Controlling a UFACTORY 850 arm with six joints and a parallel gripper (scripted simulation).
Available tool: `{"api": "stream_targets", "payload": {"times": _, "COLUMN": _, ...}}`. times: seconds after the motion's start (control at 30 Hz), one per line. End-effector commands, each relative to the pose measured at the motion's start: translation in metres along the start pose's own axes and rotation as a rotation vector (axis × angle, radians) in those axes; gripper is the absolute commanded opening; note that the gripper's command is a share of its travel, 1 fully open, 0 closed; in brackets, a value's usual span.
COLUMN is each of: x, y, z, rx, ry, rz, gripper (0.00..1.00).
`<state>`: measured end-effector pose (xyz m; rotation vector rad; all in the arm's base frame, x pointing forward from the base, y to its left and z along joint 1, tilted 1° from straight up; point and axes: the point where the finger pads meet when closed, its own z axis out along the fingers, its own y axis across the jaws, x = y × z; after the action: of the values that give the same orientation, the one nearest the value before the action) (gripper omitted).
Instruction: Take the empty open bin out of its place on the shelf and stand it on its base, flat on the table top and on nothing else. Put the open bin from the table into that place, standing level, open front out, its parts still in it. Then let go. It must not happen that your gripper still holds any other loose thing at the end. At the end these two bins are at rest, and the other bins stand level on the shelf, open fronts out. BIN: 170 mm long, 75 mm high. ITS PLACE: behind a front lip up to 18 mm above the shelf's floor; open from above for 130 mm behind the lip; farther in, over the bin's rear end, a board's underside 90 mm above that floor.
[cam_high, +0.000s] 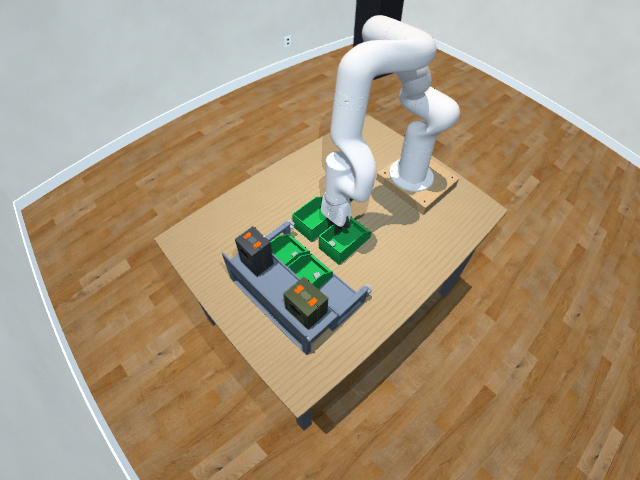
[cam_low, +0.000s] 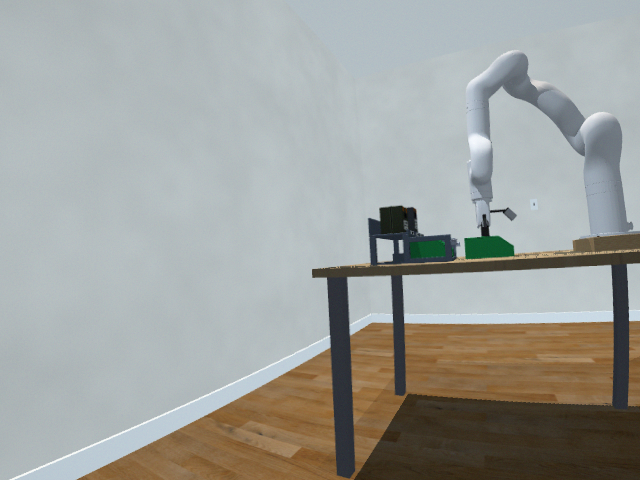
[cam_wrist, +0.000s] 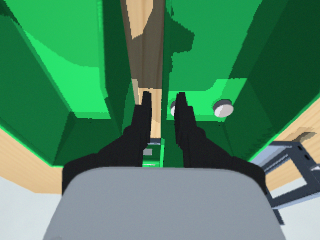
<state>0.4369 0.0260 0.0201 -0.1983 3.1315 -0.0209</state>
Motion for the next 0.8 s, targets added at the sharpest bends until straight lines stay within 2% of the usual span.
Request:
{"api": "stream_targets", "payload": {"times": 0.0, "x": -0.0008, "y": 0.0, "z": -0.0005, "rx": 0.0, "ry": -0.002, "rz": 0.0, "gripper": 0.26}}
{"api": "stream_targets", "payload": {"times": 0.03, "x": -0.0008, "y": 0.0, "z": -0.0005, "rx": 0.0, "ry": -0.002, "rz": 0.0, "gripper": 0.0}}
{"api": "stream_targets", "payload": {"times": 0.77, "x": -0.0008, "y": 0.0, "z": -0.0005, "rx": 0.0, "ry": -0.002, "rz": 0.0, "gripper": 0.0}}
